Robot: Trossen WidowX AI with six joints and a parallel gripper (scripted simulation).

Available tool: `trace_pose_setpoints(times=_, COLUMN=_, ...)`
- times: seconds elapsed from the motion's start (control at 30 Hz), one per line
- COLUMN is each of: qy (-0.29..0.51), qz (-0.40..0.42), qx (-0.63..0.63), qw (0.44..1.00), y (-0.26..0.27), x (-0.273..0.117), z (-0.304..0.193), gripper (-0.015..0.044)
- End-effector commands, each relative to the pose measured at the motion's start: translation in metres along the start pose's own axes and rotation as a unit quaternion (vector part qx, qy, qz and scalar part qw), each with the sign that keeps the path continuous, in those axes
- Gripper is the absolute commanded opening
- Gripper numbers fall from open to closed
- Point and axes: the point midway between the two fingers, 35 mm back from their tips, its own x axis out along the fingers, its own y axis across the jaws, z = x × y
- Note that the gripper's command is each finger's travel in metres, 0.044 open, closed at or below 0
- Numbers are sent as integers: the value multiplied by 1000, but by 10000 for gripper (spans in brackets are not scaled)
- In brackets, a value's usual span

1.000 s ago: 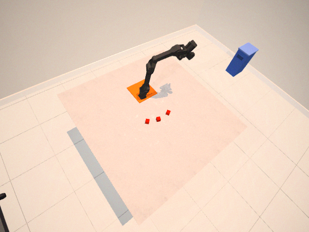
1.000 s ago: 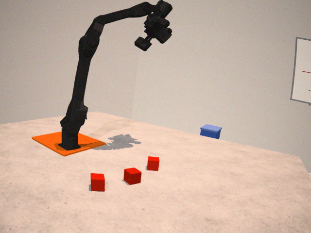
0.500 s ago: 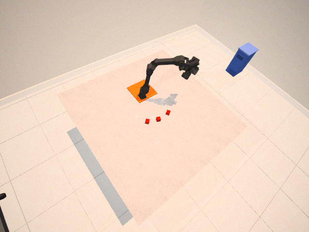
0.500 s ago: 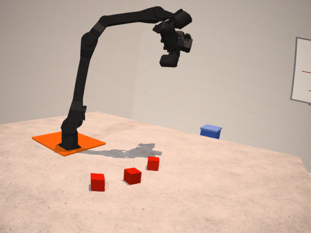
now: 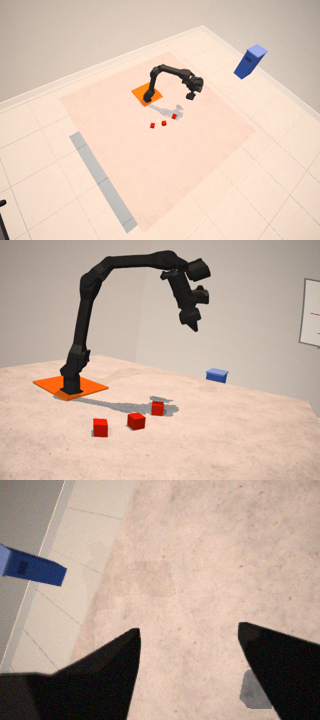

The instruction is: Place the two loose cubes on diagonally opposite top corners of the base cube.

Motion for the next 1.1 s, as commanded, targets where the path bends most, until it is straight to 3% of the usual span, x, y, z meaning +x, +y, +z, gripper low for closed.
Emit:
trace_pose_setpoints(times=0.0, qy=31, qz=-88, qx=-92, qw=991, y=-75, x=-4, z=-12, gripper=265)
trace_pose_setpoints(times=0.37, qy=141, qz=-169, qx=-226, qw=949, y=-178, x=-25, z=-54, gripper=265)
trace_pose_setpoints(times=0.7, qy=275, qz=-163, qx=-333, qw=887, y=-250, x=-55, z=-115, gripper=265)
trace_pose_setpoints(times=1.07, qy=302, qz=-152, qx=-353, qw=873, y=-261, x=-62, z=-129, gripper=265)
